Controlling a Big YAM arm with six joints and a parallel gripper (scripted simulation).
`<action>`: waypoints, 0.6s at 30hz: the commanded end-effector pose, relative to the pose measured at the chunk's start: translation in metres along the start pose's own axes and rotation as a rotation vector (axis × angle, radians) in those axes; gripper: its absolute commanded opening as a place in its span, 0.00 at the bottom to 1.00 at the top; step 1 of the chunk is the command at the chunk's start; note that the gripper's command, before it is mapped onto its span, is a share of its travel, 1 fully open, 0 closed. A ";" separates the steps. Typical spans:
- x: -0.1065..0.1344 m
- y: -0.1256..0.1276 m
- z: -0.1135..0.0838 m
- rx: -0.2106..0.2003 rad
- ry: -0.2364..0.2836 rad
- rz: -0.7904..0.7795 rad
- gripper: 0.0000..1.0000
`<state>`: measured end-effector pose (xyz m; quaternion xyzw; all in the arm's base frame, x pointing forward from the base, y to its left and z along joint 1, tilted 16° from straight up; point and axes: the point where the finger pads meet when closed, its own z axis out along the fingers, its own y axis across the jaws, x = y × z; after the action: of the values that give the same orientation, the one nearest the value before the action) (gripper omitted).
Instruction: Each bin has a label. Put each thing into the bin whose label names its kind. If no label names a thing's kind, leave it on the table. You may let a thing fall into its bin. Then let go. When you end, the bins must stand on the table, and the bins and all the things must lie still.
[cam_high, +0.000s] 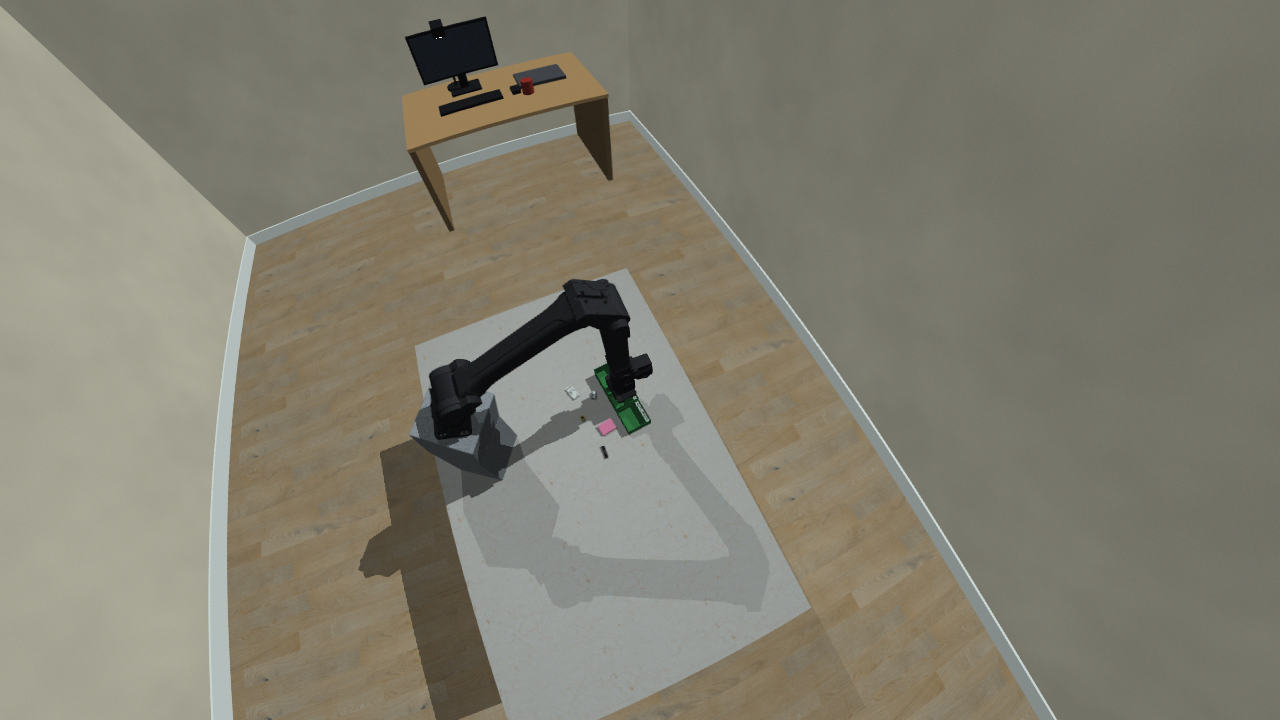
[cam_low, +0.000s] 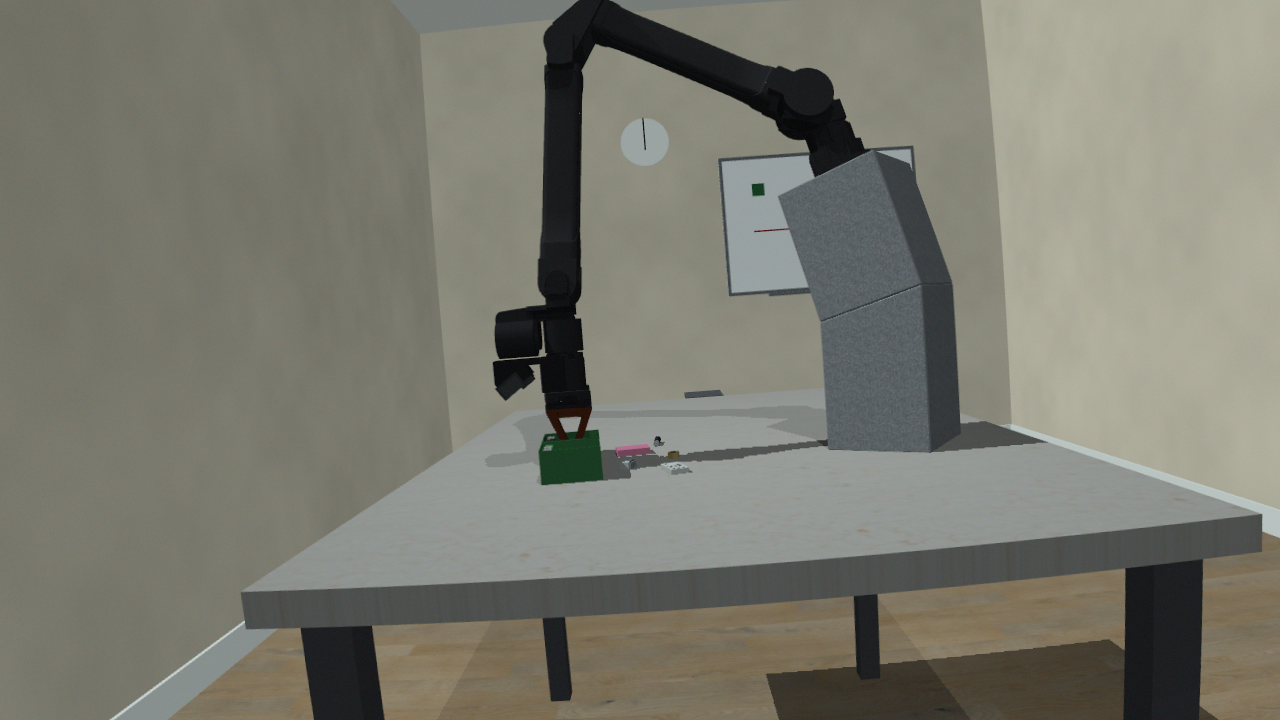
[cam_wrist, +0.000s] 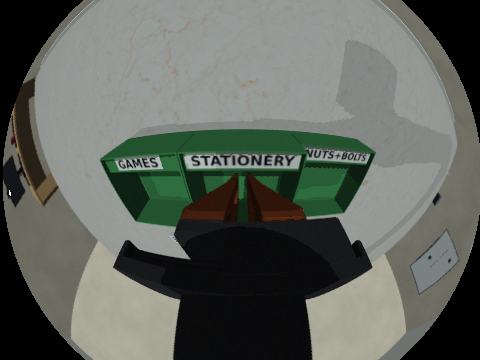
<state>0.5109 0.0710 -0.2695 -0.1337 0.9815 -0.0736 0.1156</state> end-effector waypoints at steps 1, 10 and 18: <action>-0.014 -0.011 -0.010 0.002 -0.022 0.005 0.08; -0.011 -0.011 -0.020 0.003 -0.019 0.013 0.08; -0.012 -0.005 -0.028 0.000 -0.020 0.011 0.08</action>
<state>0.5112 0.0711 -0.2555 -0.1334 0.9812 -0.0734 0.1189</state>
